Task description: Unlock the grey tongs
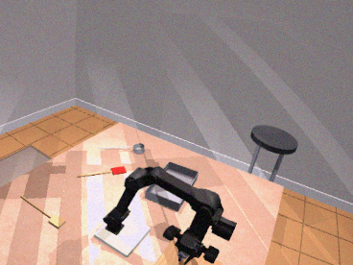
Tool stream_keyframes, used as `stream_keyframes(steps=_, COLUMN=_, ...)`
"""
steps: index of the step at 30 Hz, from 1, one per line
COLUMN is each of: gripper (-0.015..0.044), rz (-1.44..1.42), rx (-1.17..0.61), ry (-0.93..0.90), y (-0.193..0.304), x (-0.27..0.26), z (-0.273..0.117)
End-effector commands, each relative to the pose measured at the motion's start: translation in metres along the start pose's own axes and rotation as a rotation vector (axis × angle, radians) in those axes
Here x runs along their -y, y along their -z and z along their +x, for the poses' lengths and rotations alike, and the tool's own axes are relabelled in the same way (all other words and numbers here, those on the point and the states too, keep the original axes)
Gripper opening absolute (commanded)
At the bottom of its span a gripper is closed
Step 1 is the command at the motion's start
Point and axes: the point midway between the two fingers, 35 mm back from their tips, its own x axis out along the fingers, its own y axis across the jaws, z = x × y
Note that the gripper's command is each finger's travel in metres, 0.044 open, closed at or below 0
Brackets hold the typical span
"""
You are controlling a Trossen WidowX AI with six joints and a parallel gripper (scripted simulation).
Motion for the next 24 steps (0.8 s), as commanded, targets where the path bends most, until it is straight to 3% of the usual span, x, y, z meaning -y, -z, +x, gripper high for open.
stream_keyframes(steps=1, gripper=-0.0150, rz=0.020, rx=0.154, ry=-0.020, y=-0.001, x=0.002, z=-0.010)
stream_keyframes(steps=12, gripper=-0.0150, rz=0.068, rx=0.518, ry=-0.176, y=0.001, x=-0.001, z=-0.047)
stream_keyframes(steps=24, gripper=-0.0150, rz=0.071, rx=0.539, ry=-0.190, y=0.002, x=-0.002, z=-0.050)
